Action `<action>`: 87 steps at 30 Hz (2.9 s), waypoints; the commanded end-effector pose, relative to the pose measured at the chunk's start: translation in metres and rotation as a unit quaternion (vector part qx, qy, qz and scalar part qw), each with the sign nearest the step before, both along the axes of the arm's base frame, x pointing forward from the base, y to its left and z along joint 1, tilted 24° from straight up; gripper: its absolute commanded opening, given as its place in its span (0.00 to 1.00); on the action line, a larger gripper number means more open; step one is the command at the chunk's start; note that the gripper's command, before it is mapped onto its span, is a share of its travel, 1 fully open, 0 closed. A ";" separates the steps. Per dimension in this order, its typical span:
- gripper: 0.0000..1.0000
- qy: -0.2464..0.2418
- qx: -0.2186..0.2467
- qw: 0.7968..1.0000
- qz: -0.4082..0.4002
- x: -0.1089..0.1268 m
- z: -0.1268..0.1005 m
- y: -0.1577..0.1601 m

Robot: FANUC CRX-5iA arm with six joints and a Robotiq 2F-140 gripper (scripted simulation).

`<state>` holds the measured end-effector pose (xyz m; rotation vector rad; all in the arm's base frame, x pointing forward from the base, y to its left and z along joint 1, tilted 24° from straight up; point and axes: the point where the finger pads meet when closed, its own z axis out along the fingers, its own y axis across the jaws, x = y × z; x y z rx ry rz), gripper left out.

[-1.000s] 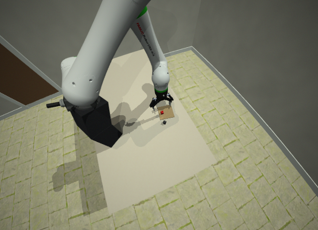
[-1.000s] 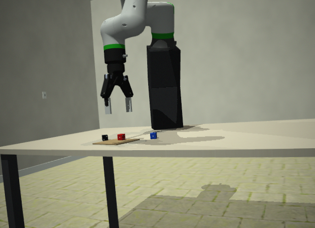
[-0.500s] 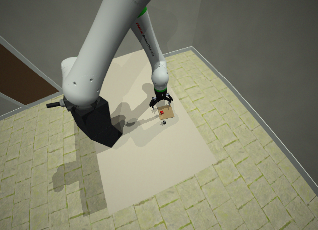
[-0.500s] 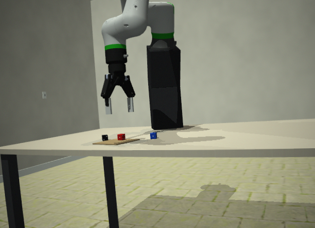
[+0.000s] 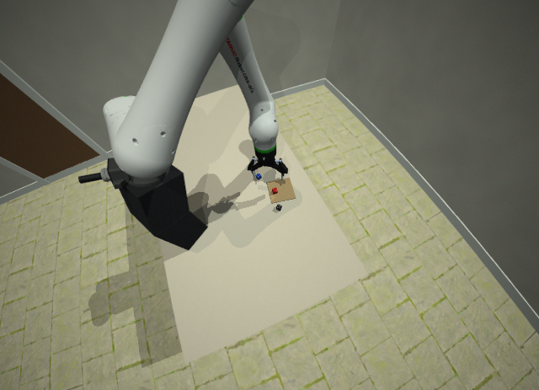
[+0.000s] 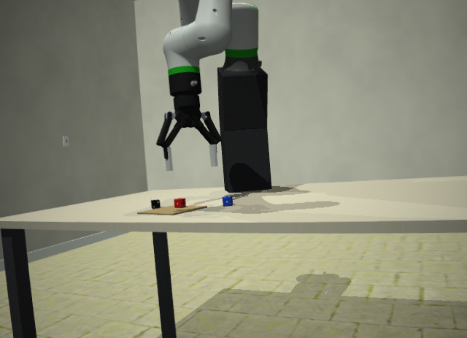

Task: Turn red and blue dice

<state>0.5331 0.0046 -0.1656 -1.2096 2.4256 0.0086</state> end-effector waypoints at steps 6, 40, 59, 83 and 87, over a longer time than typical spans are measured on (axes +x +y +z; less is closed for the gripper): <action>1.00 0.038 0.037 0.988 -0.147 -0.006 0.001 0.033; 0.25 0.074 0.129 0.928 -0.342 -0.019 0.003 0.090; 0.25 0.074 0.129 0.928 -0.342 -0.019 0.003 0.090; 0.25 0.074 0.128 0.928 -0.343 -0.017 -0.002 0.091; 0.25 0.074 0.128 0.928 -0.343 -0.015 -0.006 0.092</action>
